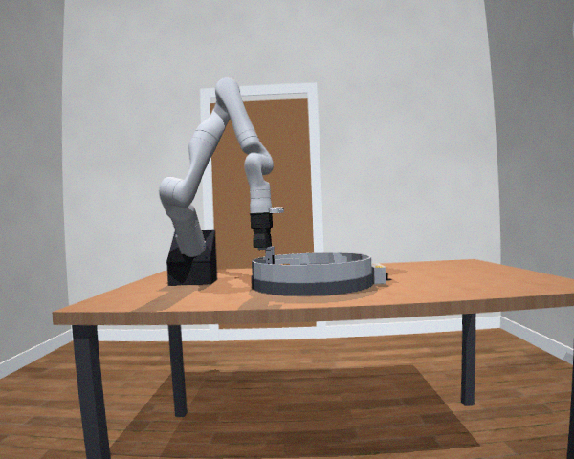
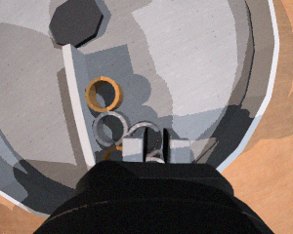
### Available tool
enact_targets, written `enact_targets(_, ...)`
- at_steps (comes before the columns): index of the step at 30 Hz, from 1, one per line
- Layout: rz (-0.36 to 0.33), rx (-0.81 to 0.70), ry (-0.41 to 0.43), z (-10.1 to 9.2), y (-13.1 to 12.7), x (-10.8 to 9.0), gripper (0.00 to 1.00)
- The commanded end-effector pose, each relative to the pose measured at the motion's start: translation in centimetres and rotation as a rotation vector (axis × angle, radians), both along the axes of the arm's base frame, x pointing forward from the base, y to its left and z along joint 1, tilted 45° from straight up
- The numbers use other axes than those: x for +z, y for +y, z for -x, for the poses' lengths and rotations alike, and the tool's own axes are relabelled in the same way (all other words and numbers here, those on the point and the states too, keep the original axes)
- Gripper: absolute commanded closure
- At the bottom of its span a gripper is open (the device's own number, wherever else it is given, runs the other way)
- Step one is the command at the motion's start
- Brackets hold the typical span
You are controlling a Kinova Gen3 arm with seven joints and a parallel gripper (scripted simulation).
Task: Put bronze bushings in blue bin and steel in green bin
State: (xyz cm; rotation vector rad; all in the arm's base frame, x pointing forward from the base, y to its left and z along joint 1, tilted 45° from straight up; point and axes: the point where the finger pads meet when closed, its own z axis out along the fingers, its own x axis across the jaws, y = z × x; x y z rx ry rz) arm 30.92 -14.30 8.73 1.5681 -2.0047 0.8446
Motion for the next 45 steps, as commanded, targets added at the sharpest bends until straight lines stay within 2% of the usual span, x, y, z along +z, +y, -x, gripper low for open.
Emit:
enact_targets(1,-0.001,-0.003,0.000,0.0,-0.3,-0.2,0.60)
enact_targets(22,-0.001,-0.004,0.000,0.0,-1.5,-1.4,0.60)
enact_targets(32,-0.001,-0.004,0.000,0.0,-1.5,-1.4,0.60)
enact_targets(33,-0.001,-0.004,0.000,0.0,-1.5,-1.4,1.00)
enact_targets(45,0.000,-0.004,-0.001,0.0,-1.5,-1.4,1.00)
